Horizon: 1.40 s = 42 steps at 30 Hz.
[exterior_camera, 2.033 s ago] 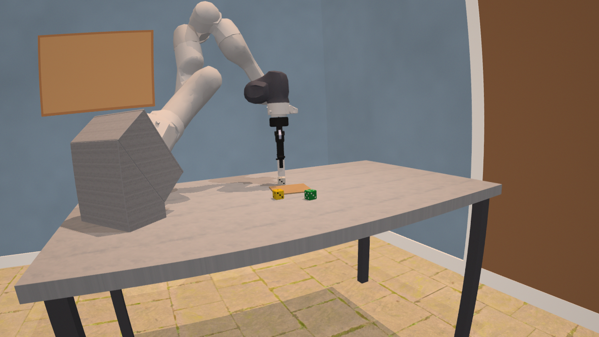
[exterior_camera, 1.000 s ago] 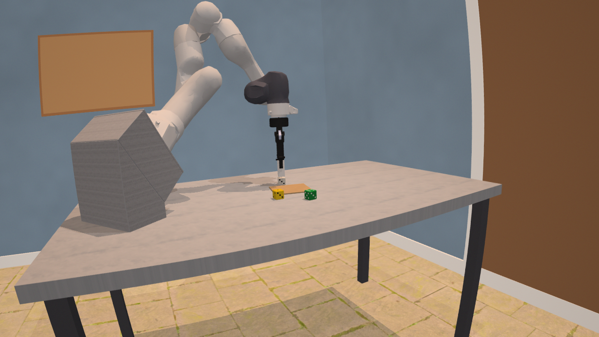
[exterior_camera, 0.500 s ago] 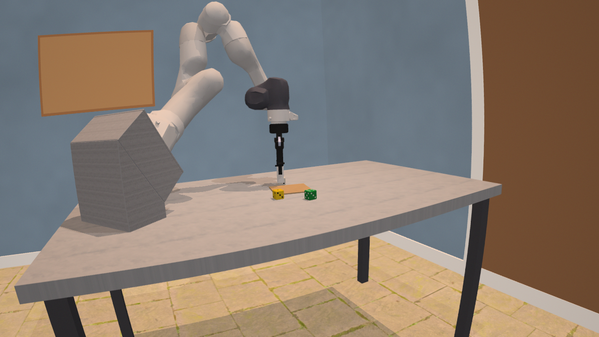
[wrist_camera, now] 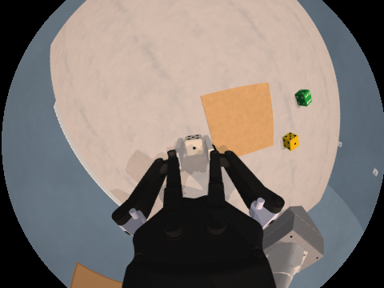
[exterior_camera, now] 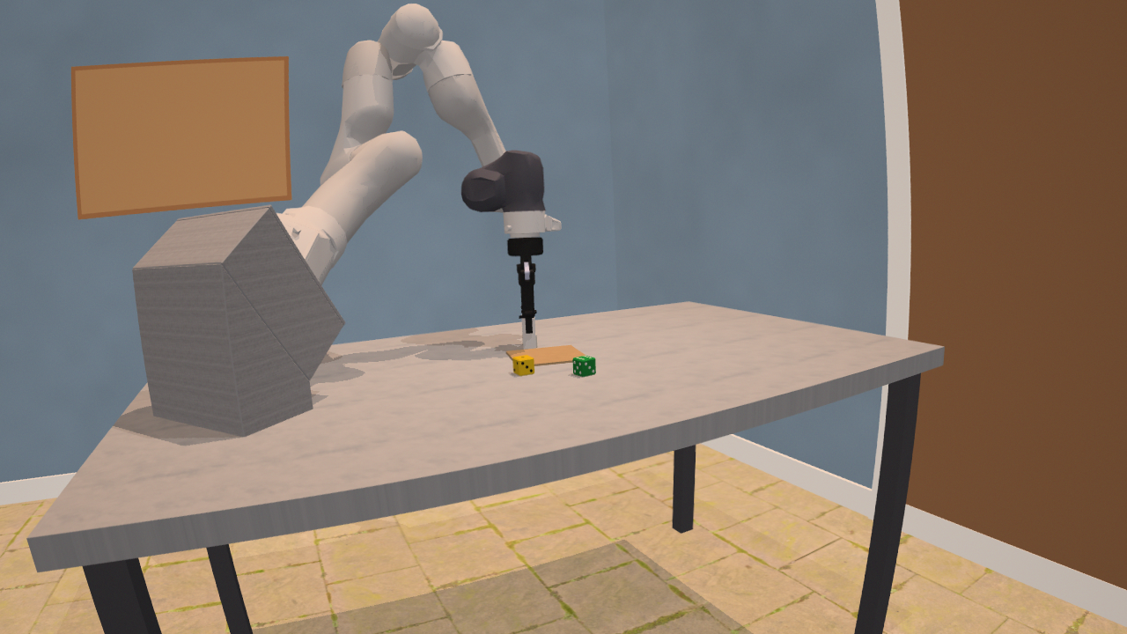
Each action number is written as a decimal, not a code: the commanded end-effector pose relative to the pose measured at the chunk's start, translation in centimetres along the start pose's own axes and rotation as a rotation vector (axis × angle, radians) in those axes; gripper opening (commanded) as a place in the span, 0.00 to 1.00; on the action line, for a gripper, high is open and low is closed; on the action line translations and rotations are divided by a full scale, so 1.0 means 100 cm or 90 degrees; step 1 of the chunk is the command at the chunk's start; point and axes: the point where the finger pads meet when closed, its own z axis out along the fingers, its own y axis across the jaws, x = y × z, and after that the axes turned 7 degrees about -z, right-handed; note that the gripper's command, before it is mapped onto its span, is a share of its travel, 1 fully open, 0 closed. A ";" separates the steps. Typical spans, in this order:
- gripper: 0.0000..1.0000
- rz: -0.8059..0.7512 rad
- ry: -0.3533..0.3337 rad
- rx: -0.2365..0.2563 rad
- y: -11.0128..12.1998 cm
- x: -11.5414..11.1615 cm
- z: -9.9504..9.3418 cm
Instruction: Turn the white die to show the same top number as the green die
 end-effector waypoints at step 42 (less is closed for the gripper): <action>0.16 -0.008 0.005 -0.002 0.001 0.003 -0.001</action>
